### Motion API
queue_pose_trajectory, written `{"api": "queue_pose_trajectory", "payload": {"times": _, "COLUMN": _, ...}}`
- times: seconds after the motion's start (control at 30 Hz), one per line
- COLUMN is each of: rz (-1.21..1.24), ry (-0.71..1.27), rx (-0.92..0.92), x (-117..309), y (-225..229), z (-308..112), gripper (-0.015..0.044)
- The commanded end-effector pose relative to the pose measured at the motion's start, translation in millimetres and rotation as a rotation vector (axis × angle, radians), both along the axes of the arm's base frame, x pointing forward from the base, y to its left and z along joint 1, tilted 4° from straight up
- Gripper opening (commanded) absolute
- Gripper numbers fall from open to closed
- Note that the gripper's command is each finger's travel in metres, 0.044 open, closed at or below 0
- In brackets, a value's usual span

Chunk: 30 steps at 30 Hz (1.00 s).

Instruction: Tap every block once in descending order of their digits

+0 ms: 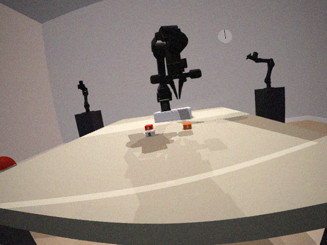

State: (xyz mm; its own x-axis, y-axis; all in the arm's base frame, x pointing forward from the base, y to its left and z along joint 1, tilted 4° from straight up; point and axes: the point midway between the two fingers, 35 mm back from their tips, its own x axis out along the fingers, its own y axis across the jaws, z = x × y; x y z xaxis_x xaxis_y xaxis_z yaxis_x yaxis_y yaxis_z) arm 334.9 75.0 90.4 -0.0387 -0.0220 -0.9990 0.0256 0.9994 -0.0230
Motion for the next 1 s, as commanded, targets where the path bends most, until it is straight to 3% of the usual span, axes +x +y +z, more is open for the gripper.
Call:
{"api": "queue_pose_trajectory", "payload": {"times": 0.0, "rz": -0.013, "ry": -0.009, "rx": 0.004, "x": -12.2, "y": 23.3, "z": 2.6, "gripper": 0.0020}}
{"api": "queue_pose_trajectory", "payload": {"times": 0.13, "rz": -0.013, "ry": -0.009, "rx": 0.004, "x": -11.9, "y": 23.3, "z": -0.1, "gripper": 0.0020}}
{"api": "queue_pose_trajectory", "payload": {"times": 0.33, "rz": -0.013, "ry": -0.009, "rx": 0.004, "x": -14.4, "y": 21.9, "z": -75.9, "gripper": 0.0020}}
{"api": "queue_pose_trajectory", "payload": {"times": 0.97, "rz": -0.013, "ry": -0.009, "rx": 0.004, "x": -15.2, "y": 21.5, "z": -96.8, "gripper": 0.0020}}
